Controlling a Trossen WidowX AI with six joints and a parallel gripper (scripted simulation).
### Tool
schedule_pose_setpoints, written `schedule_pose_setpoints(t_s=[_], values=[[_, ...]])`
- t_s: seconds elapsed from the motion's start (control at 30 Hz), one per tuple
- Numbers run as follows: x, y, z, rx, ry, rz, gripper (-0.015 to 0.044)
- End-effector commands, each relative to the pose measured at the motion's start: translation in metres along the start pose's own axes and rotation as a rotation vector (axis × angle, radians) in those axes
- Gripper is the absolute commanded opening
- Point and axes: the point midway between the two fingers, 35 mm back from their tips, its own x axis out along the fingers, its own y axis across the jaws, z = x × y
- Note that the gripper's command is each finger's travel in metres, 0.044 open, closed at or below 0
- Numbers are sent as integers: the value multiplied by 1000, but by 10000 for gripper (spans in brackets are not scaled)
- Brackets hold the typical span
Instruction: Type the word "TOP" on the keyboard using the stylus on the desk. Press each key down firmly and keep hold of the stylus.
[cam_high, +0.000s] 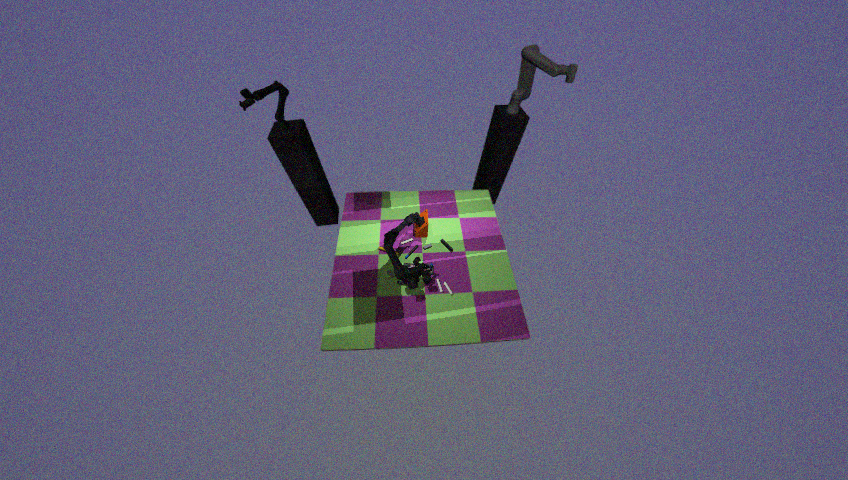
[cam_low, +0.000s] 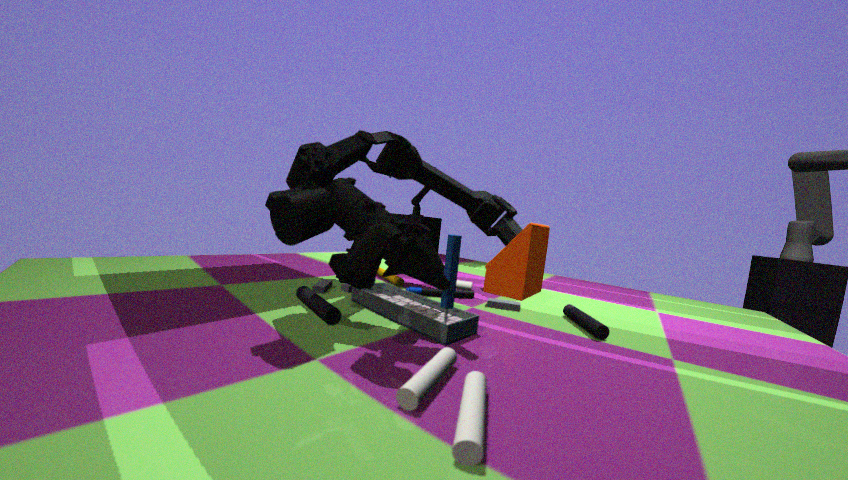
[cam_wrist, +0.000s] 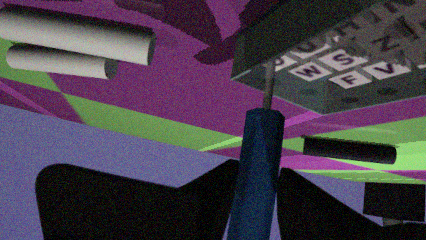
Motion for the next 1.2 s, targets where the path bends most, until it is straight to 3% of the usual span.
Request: schedule_pose_setpoints(t_s=[0.0,0.47,0.9,1.17], values=[[2,0,3,-3,-3,-3,81],[2,0,2,-3,-3,-3,81],[-14,0,-31,-17,-6,-4,85],[-16,-1,-31,-17,-6,-4,12]])
